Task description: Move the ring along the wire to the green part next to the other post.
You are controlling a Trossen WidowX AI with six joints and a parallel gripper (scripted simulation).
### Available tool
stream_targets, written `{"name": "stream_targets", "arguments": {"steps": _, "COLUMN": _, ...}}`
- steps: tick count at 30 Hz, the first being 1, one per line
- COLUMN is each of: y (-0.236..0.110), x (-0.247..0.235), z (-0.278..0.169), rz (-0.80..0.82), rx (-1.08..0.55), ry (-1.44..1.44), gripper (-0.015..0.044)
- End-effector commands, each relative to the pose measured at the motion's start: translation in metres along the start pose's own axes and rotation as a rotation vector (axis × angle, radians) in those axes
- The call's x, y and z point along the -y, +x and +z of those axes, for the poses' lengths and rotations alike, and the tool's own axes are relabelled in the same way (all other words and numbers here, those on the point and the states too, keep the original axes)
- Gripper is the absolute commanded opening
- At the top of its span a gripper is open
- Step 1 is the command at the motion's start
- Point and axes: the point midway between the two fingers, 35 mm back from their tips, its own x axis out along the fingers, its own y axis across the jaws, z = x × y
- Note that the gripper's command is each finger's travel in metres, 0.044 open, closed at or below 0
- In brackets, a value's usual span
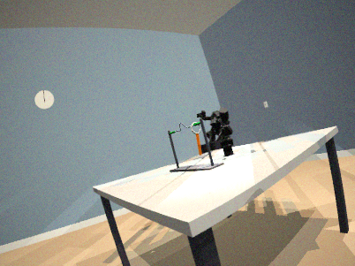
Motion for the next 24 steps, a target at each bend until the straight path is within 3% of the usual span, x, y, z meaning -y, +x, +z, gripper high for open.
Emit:
{"name": "stream_targets", "arguments": {"steps": 1, "y": -0.0159, "x": 0.0032, "z": 0.0031, "rz": -0.001, "rx": 0.012, "ry": 0.008, "gripper": 0.0396}}
{"name": "stream_targets", "arguments": {"steps": 3, "y": -0.0159, "x": 0.0032, "z": 0.0031, "rz": -0.001, "rx": 0.012, "ry": 0.008, "gripper": 0.044}}
{"name": "stream_targets", "arguments": {"steps": 24, "y": -0.0159, "x": 0.0032, "z": 0.0031, "rz": -0.001, "rx": 0.012, "ry": 0.008, "gripper": 0.044}}
